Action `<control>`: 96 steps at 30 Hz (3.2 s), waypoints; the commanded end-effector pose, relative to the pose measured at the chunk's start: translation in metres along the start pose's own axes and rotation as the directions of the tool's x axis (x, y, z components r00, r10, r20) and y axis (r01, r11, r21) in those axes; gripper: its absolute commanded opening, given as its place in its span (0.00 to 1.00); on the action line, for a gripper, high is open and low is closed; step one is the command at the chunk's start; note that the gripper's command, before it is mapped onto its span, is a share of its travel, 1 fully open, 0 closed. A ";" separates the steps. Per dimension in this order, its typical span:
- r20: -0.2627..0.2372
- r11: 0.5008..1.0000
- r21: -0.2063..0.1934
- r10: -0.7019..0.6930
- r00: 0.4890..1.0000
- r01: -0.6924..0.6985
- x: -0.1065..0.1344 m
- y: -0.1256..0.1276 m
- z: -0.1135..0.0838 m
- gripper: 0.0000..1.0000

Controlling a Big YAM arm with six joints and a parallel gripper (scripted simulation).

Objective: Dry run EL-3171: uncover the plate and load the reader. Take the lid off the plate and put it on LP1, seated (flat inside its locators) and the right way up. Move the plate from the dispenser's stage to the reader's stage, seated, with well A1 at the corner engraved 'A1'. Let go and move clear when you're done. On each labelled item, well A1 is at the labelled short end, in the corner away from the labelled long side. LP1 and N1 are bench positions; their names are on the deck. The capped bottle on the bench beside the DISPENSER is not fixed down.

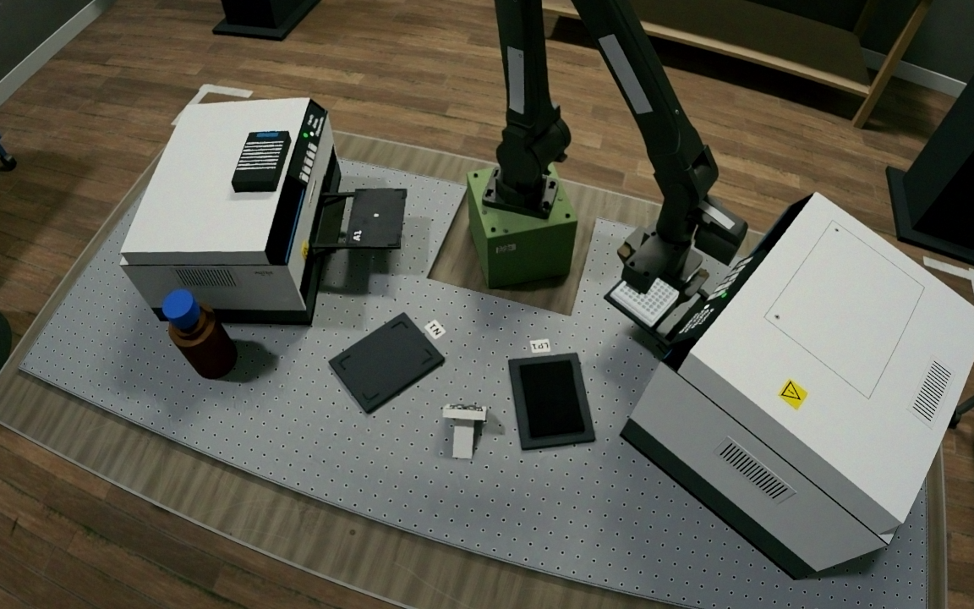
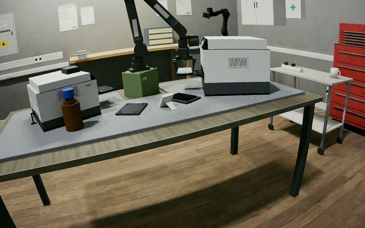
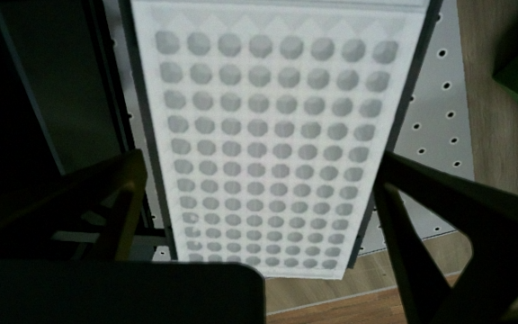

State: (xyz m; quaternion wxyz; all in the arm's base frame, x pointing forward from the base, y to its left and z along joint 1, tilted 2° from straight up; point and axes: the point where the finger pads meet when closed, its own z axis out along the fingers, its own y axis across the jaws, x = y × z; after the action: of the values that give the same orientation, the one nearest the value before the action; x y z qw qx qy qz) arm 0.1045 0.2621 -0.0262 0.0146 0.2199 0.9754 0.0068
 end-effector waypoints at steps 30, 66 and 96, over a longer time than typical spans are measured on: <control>-0.008 0.998 -0.063 -0.007 1.000 0.006 0.002 0.029 -0.025 1.00; -0.007 0.999 -0.049 0.000 1.000 -0.001 0.000 0.023 -0.068 1.00; -0.005 1.000 -0.020 -0.019 1.000 0.019 0.005 0.015 -0.116 1.00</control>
State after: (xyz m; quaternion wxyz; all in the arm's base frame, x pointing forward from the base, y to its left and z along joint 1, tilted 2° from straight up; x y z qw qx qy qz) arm 0.1019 0.2636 0.0786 0.0133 0.2133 0.9769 0.0015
